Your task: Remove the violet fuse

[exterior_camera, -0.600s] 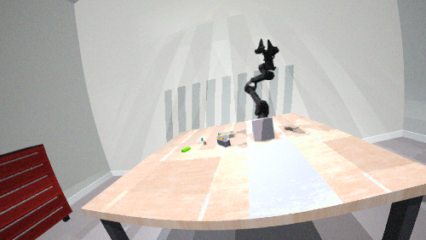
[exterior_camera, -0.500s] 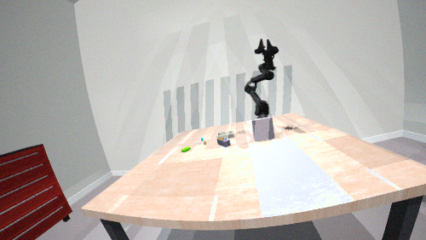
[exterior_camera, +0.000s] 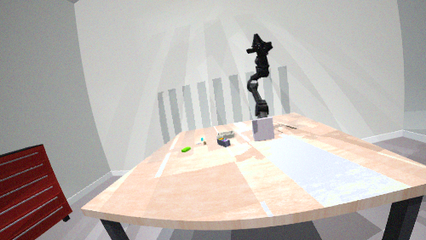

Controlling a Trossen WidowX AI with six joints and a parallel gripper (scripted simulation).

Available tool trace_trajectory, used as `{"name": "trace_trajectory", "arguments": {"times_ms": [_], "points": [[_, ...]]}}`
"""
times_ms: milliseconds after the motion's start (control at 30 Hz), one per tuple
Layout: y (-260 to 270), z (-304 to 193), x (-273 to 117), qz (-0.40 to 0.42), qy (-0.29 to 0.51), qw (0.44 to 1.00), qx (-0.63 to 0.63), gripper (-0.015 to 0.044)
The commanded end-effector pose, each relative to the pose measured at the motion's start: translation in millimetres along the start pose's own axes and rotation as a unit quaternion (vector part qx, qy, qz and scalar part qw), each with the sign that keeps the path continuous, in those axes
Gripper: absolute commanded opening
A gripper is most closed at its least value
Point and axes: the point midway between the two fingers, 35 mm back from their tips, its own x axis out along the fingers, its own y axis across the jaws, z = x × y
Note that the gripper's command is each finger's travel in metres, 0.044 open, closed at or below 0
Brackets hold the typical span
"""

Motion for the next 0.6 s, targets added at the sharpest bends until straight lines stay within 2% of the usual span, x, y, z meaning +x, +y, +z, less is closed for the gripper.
{"name": "trace_trajectory", "arguments": {"times_ms": [0, 100, 333, 567], "points": [[25, 6, 8, 0.039, -0.014, 0.999, 0.016, 0.0064], [54, 11, 12, 0.082, -0.026, 0.996, 0.034, 0.0064], [164, 19, 9, 0.250, -0.035, 0.962, 0.107, 0.0064], [279, 9, -30, 0.440, 0.021, 0.875, 0.202, 0.0064]]}}
